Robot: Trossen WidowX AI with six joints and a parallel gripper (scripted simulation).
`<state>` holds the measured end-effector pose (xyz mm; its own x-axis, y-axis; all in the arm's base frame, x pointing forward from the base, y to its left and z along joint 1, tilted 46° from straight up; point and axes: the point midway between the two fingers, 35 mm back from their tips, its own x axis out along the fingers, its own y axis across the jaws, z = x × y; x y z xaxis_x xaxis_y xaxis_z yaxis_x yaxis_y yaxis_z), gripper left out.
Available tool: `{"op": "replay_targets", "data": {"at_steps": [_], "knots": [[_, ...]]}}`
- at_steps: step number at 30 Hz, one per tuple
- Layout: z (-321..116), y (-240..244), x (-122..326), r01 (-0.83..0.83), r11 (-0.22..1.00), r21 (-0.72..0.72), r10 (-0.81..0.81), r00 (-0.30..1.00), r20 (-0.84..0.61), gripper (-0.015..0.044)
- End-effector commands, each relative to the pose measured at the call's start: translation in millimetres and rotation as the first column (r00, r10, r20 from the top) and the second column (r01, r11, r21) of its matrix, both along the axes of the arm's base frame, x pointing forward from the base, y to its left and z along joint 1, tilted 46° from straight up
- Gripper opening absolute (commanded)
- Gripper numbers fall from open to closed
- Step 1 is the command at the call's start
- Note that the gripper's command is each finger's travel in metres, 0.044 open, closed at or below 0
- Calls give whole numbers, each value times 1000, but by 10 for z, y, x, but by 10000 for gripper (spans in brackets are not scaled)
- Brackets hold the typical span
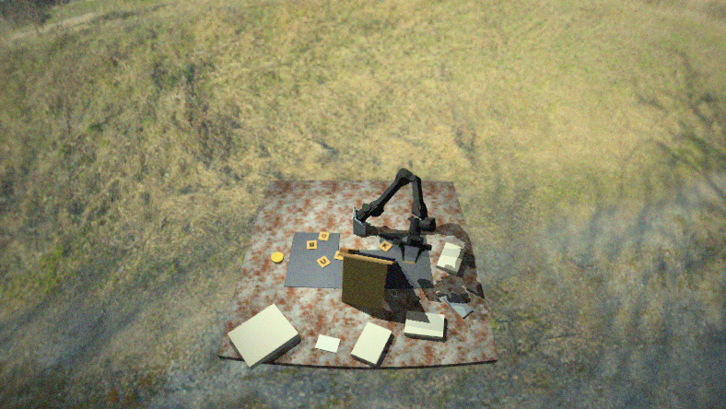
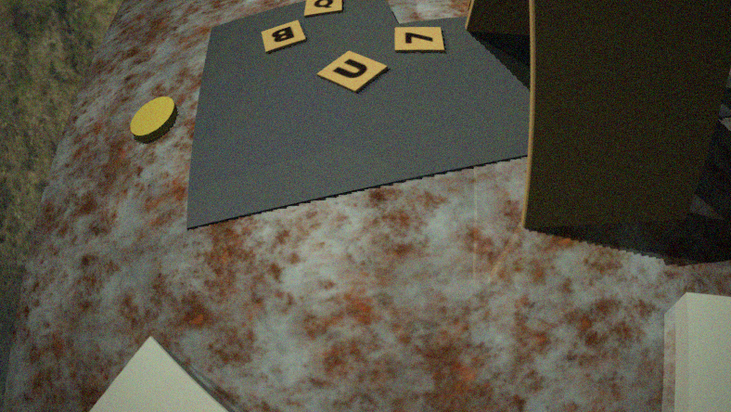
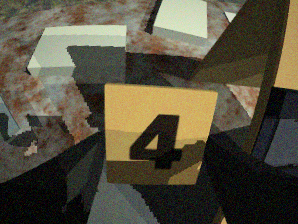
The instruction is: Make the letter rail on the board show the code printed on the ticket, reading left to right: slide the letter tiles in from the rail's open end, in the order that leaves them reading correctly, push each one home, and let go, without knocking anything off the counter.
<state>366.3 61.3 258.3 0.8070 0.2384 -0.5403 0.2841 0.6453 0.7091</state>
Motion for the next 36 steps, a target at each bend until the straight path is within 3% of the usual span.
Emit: {"op": "replay_targets", "data": {"at_steps": [1, 36], "knots": [[-26, -12, -9, -3, 1000, -2, 3, 1000, -1, 0], [-155, -124, -55, -3, 1000, -3, 3, 1000, -2, 0]]}}
